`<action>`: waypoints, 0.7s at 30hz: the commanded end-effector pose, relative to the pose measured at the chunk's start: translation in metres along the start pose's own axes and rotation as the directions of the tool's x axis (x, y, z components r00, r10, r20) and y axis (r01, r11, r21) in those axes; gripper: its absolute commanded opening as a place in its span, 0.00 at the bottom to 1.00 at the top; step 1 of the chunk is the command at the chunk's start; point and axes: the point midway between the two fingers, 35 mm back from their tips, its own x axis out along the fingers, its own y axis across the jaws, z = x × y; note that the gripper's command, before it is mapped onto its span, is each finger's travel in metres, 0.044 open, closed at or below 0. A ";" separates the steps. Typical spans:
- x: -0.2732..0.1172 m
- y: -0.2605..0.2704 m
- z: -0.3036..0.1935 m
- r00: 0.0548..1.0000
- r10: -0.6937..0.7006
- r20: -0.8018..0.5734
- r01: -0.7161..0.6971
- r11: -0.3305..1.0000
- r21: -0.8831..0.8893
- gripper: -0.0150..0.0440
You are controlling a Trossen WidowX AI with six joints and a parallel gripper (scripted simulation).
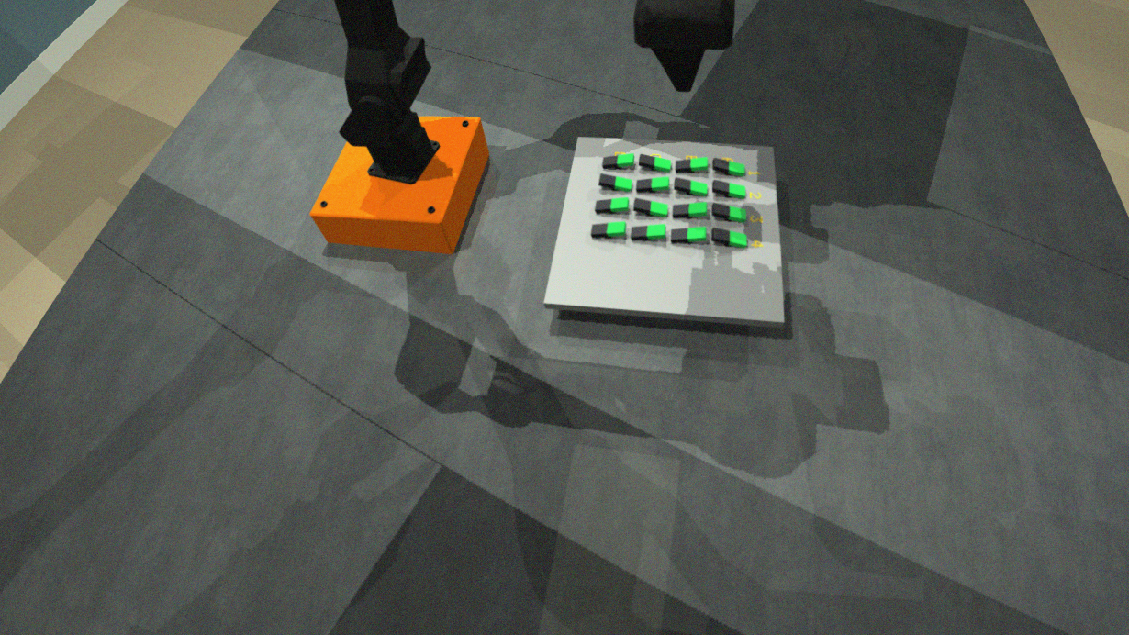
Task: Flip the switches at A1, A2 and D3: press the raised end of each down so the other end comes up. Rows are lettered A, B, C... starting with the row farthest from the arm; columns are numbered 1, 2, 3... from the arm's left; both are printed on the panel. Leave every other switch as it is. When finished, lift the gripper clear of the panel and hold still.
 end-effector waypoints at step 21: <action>0.136 0.047 0.040 1.000 -0.019 0.002 0.019 0.999 -0.031 0.25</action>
